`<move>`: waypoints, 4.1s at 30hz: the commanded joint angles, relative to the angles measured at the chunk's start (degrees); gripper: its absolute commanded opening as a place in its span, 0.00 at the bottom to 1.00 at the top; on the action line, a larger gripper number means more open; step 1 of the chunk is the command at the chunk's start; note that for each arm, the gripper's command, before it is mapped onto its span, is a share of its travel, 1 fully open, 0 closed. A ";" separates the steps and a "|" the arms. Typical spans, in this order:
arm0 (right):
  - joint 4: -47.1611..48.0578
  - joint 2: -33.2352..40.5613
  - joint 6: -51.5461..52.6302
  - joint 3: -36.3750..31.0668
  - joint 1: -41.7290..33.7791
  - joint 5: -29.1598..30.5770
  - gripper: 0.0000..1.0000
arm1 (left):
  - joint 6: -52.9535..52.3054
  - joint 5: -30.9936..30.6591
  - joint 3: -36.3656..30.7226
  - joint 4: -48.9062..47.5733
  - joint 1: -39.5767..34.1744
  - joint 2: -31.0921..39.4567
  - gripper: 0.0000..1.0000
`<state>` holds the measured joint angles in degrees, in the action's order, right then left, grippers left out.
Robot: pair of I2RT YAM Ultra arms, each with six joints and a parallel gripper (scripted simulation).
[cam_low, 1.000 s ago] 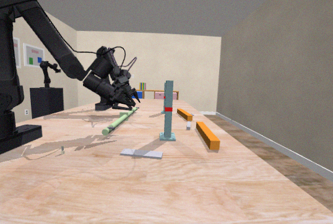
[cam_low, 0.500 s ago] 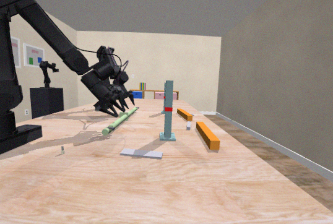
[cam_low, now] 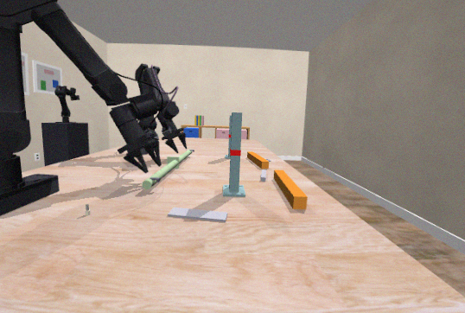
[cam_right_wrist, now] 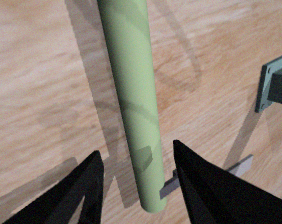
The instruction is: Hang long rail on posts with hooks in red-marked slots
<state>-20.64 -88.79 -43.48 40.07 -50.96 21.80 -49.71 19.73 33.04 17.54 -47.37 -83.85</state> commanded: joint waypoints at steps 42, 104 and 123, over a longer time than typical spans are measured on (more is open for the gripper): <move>8.06 -7.21 -3.92 -0.20 3.63 -0.67 0.44 | -4.19 -0.94 3.61 -9.19 3.55 -9.47 0.48; 7.73 -7.11 -3.53 0.91 3.07 -0.27 0.19 | -3.64 -0.66 2.42 -8.41 3.06 -8.04 0.19; 0.97 -2.14 -3.93 3.35 2.87 0.05 0.19 | -2.76 0.15 4.93 -0.78 2.31 -2.71 0.19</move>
<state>-16.01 -93.58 -46.87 40.97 -47.97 19.90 -52.56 17.96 35.46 13.34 -44.77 -89.95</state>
